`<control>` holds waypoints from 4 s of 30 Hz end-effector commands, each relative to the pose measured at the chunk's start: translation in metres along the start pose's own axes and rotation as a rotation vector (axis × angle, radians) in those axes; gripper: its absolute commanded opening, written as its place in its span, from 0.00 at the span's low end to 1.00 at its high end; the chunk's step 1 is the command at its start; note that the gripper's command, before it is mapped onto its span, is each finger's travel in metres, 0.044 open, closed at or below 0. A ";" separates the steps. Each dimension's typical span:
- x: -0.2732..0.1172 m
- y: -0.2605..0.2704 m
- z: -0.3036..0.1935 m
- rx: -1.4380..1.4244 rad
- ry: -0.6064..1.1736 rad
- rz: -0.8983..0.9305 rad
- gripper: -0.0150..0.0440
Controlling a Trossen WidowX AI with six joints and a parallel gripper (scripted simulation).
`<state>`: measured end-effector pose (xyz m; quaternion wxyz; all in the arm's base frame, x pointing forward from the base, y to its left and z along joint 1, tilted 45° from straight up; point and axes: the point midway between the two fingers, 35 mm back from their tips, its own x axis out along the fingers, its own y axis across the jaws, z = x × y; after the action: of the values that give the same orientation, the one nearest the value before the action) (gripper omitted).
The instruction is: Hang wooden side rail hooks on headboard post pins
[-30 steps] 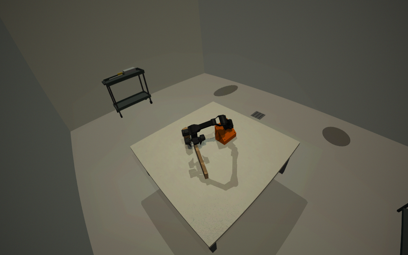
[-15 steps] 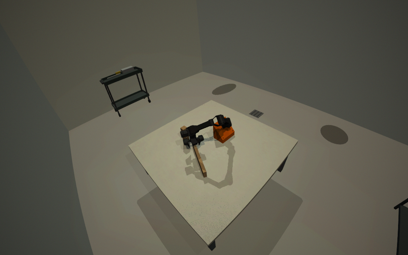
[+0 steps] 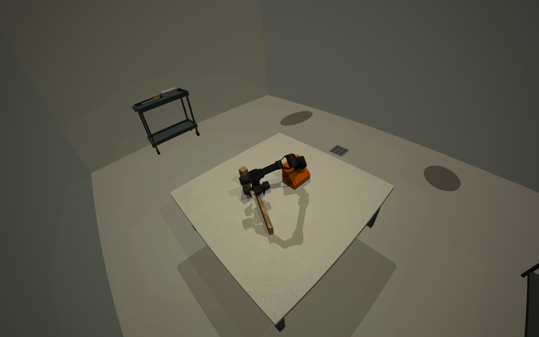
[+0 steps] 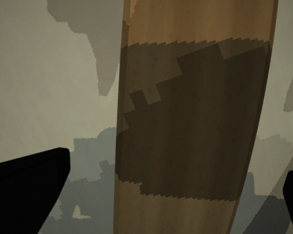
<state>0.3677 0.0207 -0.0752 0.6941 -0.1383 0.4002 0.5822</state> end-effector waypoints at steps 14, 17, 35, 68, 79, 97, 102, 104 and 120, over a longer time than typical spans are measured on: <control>0.010 0.004 -0.001 0.007 -0.003 0.011 0.60; 0.010 0.004 -0.001 0.007 -0.003 0.011 0.47; 0.009 0.004 0.000 -0.014 -0.003 0.011 0.25; 0.009 0.011 0.001 -0.302 -0.005 0.011 0.25; 0.009 0.020 -0.003 -0.398 -0.005 0.011 0.25; 0.009 0.020 -0.003 -0.427 -0.005 0.011 0.25; 0.008 0.020 -0.003 -0.428 -0.005 0.011 0.25; 0.008 0.020 -0.003 -0.428 -0.005 0.011 0.25; 0.005 0.020 -0.003 -0.428 -0.005 0.011 0.25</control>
<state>0.3460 0.0306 -0.0774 0.6454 -0.2752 0.2694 0.6597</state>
